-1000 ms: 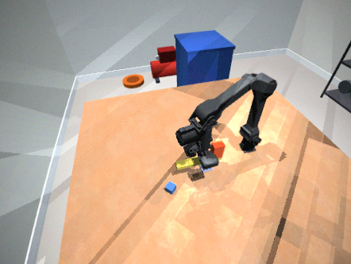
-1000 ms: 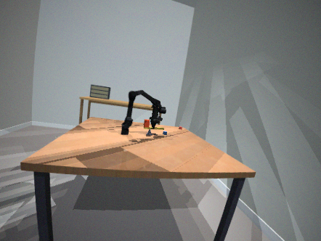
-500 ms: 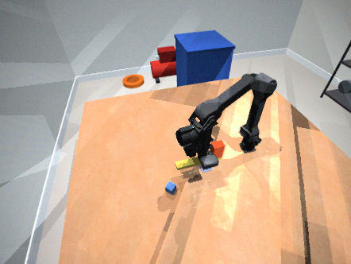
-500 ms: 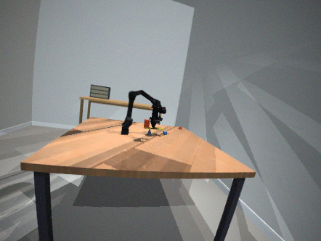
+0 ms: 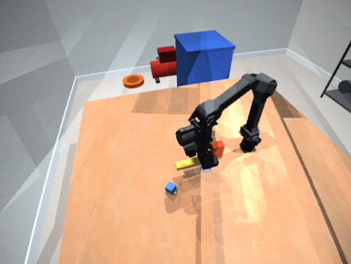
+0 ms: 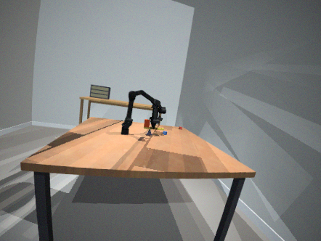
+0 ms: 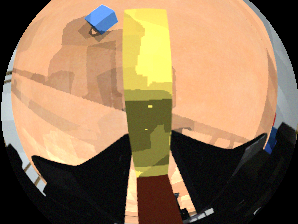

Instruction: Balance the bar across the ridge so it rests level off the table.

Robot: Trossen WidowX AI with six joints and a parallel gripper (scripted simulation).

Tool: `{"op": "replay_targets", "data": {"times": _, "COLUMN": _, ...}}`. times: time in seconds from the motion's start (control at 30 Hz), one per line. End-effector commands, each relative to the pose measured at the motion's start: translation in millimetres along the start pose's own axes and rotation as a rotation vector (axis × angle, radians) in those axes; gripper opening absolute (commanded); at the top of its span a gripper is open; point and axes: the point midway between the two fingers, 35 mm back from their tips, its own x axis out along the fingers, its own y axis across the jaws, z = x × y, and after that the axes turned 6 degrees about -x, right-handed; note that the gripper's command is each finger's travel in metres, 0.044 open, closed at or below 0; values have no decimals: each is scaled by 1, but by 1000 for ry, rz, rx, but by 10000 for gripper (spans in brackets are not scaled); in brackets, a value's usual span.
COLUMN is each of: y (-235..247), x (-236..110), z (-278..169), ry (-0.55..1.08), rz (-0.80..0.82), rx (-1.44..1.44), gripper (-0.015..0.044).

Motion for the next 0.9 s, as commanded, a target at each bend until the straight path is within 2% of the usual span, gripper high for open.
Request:
{"op": "replay_targets", "data": {"times": 0.0, "y": 0, "x": 4, "z": 0, "ry": 4, "rz": 0, "rx": 2, "gripper": 0}}
{"op": "replay_targets", "data": {"times": 0.87, "y": 0, "x": 0, "z": 0, "ry": 3, "rz": 0, "rx": 2, "gripper": 0}}
